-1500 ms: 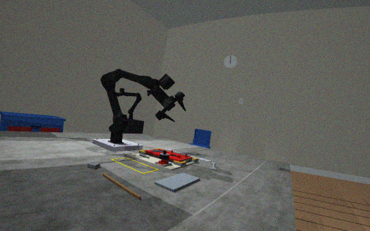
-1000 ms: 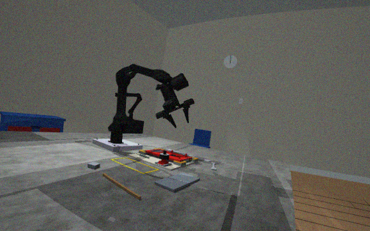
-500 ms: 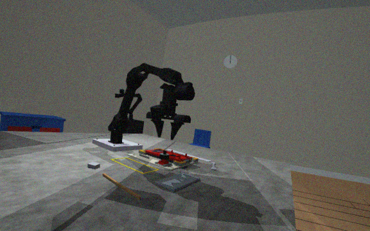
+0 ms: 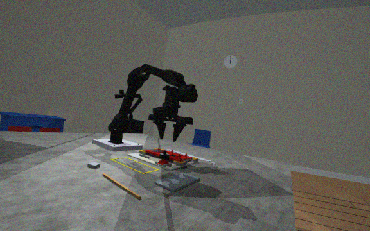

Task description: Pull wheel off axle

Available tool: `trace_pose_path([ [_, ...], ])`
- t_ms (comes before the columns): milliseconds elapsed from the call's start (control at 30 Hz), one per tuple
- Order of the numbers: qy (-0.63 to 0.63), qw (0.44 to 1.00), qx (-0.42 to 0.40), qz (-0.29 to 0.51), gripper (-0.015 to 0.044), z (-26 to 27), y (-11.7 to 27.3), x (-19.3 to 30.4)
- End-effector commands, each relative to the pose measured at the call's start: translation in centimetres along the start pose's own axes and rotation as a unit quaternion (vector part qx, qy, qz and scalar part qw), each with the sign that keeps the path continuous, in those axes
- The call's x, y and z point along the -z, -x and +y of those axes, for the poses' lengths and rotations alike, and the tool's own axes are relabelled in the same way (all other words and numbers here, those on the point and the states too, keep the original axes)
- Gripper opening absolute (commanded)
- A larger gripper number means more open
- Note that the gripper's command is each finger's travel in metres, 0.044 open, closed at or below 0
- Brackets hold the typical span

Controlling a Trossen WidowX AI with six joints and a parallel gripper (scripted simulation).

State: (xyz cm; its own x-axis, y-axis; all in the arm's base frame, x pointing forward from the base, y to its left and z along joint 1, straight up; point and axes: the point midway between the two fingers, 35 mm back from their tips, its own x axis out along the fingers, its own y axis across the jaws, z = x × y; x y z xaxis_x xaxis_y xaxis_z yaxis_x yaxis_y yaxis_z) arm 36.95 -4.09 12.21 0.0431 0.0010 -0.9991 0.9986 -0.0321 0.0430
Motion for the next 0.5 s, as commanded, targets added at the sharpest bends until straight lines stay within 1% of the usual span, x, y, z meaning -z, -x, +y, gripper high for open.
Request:
trace_pose_path([
  [0,-0.002,1.0,0.011,-0.001,0.03,-0.1,-2.7,0.0],
  [233,-0.002,1.0,0.011,-0.001,0.03,-0.5,-6.5,-0.2],
  [467,-0.002,1.0,0.011,-0.001,0.03,-0.6,-6.9,-0.2],
])
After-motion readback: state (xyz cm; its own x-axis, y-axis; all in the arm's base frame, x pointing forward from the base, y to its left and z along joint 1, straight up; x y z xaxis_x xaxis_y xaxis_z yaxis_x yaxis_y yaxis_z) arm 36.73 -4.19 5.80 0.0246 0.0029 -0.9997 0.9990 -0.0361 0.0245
